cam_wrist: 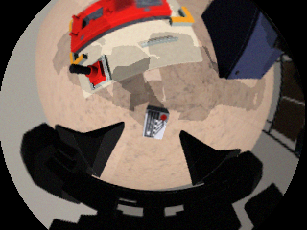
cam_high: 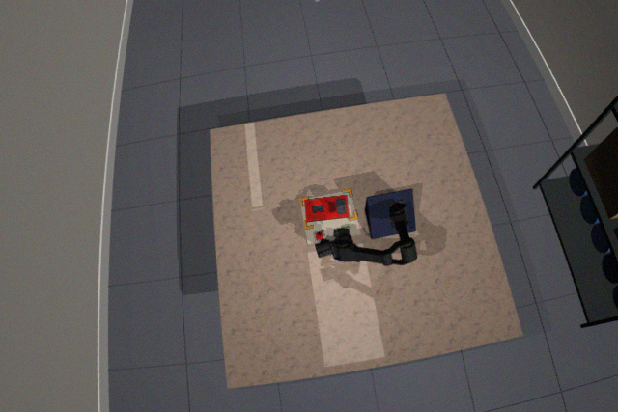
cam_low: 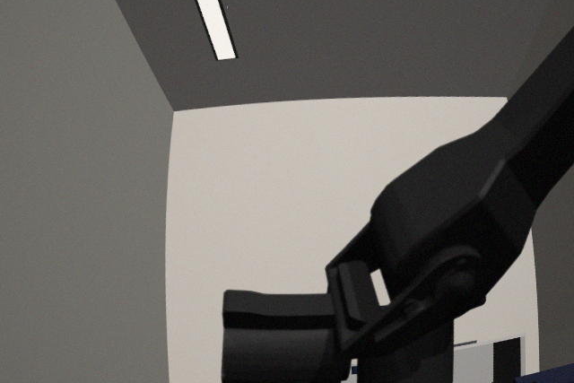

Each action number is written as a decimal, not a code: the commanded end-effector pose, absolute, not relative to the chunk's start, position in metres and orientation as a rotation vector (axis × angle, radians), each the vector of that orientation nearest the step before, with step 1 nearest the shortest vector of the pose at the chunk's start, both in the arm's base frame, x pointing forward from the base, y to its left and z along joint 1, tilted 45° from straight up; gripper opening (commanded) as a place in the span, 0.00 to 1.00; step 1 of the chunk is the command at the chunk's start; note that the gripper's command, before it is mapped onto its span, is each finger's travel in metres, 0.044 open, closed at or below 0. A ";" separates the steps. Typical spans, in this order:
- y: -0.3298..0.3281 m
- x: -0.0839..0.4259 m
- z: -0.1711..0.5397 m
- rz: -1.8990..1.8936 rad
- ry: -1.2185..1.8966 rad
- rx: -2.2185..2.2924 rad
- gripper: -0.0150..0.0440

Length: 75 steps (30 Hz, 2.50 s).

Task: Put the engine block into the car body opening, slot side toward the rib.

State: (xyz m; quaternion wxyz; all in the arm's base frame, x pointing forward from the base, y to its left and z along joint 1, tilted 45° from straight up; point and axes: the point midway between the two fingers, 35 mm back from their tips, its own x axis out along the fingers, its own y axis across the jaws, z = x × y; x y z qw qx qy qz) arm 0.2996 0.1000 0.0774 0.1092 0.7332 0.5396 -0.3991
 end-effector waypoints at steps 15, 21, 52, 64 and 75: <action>0.111 0.298 0.065 -1.192 1.594 2.155 0.64; 0.111 0.298 0.065 -1.192 1.594 2.155 0.44; 0.055 0.299 0.115 -1.198 1.579 2.147 0.25; 0.031 0.291 0.141 -1.199 1.586 2.149 0.25; 0.018 0.291 0.146 -1.153 1.596 2.120 0.25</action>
